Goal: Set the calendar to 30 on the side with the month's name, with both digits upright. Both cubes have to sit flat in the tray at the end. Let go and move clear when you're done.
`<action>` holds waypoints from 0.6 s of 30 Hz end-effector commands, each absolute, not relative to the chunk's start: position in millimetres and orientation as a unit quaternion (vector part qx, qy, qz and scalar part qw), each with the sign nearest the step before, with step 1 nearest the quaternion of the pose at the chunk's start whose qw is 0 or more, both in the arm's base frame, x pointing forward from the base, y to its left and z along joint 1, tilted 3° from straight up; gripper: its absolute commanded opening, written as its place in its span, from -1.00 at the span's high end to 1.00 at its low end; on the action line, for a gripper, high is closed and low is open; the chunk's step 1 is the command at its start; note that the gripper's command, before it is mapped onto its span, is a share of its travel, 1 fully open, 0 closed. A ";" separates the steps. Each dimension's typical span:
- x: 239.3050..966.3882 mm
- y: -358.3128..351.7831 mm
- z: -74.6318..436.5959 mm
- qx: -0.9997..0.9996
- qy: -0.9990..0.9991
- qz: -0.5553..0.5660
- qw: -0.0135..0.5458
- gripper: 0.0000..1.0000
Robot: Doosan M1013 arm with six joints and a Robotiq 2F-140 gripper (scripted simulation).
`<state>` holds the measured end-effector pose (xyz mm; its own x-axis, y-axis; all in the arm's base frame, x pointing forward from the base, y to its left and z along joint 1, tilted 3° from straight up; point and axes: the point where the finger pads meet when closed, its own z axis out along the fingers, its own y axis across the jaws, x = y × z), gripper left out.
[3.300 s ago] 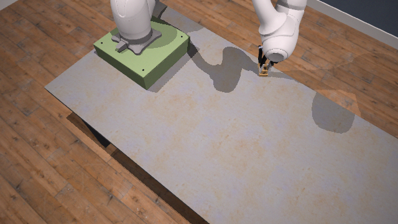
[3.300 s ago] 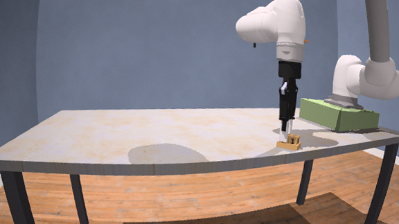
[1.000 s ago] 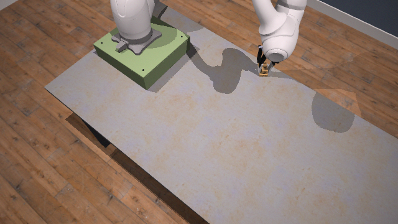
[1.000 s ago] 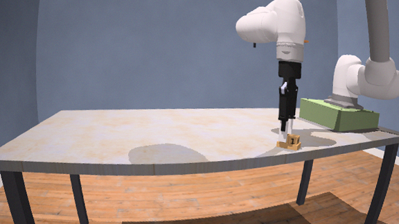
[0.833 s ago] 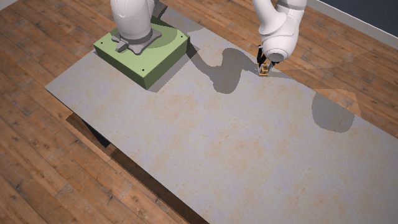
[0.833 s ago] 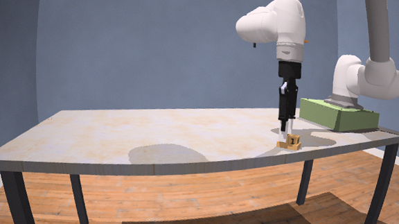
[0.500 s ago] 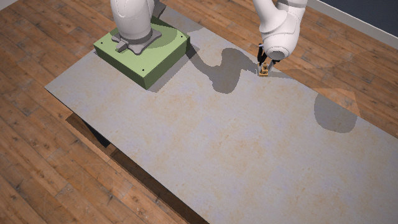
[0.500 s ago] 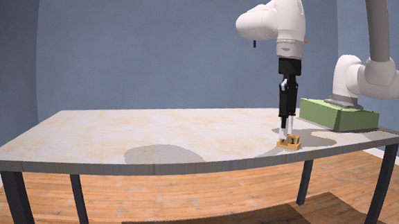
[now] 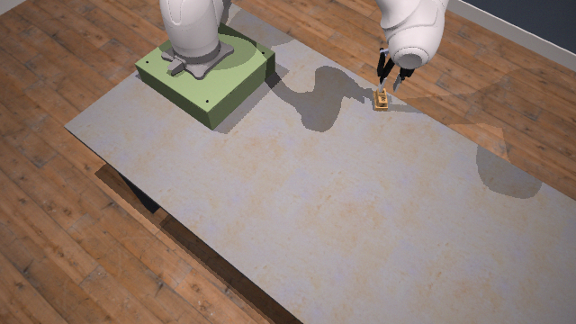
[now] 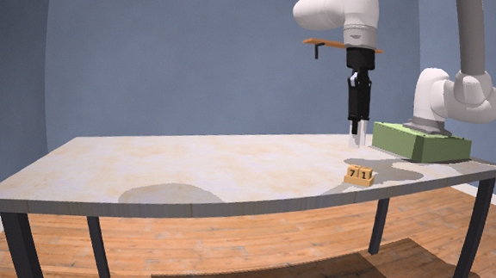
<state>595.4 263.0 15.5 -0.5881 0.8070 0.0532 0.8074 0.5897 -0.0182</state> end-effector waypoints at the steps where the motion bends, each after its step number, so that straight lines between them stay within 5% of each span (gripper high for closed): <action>1: 596.0 262.5 28.7 -0.453 -0.891 -0.004 0.028 0.30; 9: 596.3 262.3 34.4 -0.453 -0.891 -0.004 0.028 0.30; 10: 596.3 262.3 34.4 -0.453 -0.891 -0.004 0.028 -1.00; 18: 596.3 262.3 34.4 -0.453 -0.891 -0.004 0.028 -1.00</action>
<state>596.3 262.3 34.3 -0.5881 0.8070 0.0533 0.8074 0.5897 -0.0184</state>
